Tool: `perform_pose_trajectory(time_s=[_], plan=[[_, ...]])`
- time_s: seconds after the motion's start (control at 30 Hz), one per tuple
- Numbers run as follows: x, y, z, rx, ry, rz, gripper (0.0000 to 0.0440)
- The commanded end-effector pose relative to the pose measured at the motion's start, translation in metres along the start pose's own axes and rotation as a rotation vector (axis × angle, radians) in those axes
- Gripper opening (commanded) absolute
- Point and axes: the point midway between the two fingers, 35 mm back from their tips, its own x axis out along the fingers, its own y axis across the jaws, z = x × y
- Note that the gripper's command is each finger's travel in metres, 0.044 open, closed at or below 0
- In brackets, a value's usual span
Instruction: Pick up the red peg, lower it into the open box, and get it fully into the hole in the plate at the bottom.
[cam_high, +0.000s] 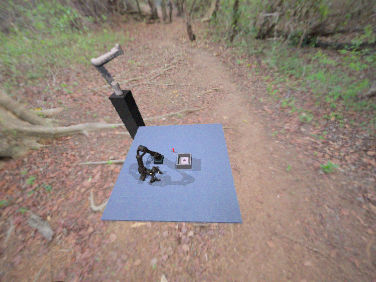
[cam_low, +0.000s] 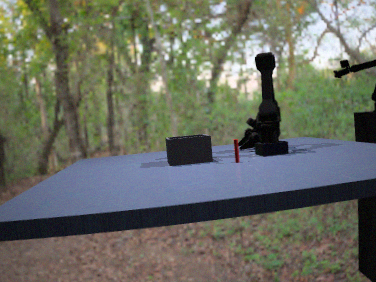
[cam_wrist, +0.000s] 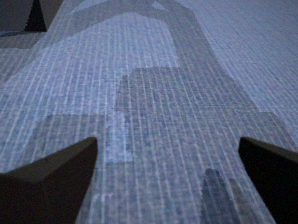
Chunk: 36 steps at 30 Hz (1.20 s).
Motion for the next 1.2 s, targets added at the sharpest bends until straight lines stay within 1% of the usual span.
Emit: perform_pose_trajectory(time_s=[0.0,0.07,0.27,0.47,0.63,0.87,1.03,1.17], plan=[[0.001,-0.006,0.000,-0.010,0.011,0.000,0.0417],[0.005,-0.015,0.003,-0.019,0.040,0.018,0.0436],[0.028,-0.040,0.028,-0.019,0.157,0.109,0.0440],[0.055,-0.061,0.074,-0.047,0.256,0.148,0.0440],[0.078,-0.064,0.122,-0.057,0.316,0.160,0.0440],[0.106,-0.042,0.191,-0.026,0.382,0.165,0.0440],[0.119,-0.010,0.234,0.030,0.424,0.164,0.0440],[0.123,0.022,0.262,0.092,0.461,0.160,0.0440]])
